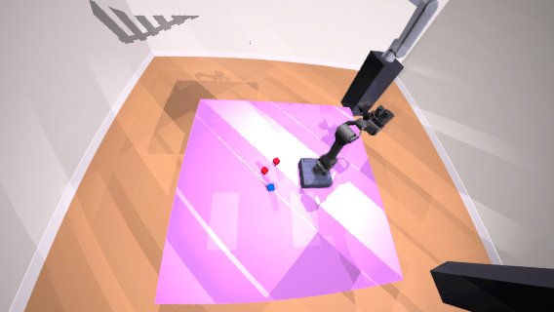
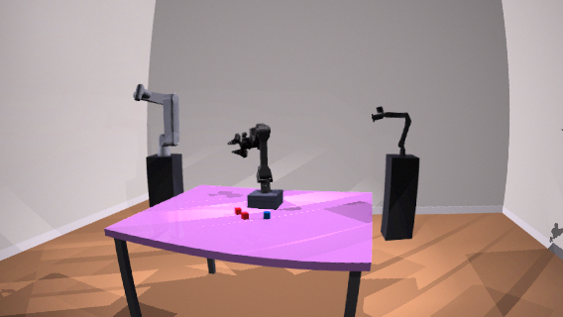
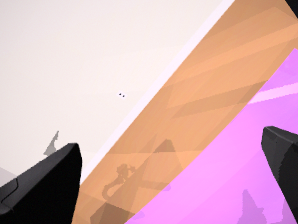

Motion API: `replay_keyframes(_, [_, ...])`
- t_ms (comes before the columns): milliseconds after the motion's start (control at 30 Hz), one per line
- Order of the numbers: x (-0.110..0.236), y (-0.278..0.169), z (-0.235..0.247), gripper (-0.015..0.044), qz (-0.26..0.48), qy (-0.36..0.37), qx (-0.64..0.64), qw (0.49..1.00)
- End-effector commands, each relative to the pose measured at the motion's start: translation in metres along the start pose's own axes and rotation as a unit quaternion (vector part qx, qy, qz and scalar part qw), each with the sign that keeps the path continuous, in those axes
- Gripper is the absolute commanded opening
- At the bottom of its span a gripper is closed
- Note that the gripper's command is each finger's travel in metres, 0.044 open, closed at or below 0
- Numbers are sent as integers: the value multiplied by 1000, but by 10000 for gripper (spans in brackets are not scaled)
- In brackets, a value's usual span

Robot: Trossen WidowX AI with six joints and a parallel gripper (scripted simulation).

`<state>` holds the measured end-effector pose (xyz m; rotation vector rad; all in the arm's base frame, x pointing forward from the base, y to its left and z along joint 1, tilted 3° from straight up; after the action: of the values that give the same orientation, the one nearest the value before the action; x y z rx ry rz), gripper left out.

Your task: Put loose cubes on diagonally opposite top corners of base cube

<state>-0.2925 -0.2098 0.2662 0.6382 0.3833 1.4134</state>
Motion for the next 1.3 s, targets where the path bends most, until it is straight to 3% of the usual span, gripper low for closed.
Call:
replay_keyframes(0, [-1, -1, 0, 374, 2, 0, 1, 1000])
replay_keyframes(133, [-26, -16, 9, 269, 34, 7, 12, 999])
replay_keyframes(167, [-33, -21, 12, 265, 44, 8, 16, 999])
replay_keyframes(733, [-125, -136, 76, 265, 222, 43, 109, 968])
replay_keyframes(1267, [-146, -272, 145, 265, 389, 92, 244, 884])
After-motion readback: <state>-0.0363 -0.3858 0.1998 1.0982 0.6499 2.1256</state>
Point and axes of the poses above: the point midway between the two fingers, 35 mm back from their tips, its own x axis back along the fingers, its own z axis across the jaws, y = z × x, the point moved 3 cm from there along x, back along the fingers, and after that the axes turned 5 degrees about -x, right-handed, at the moved point
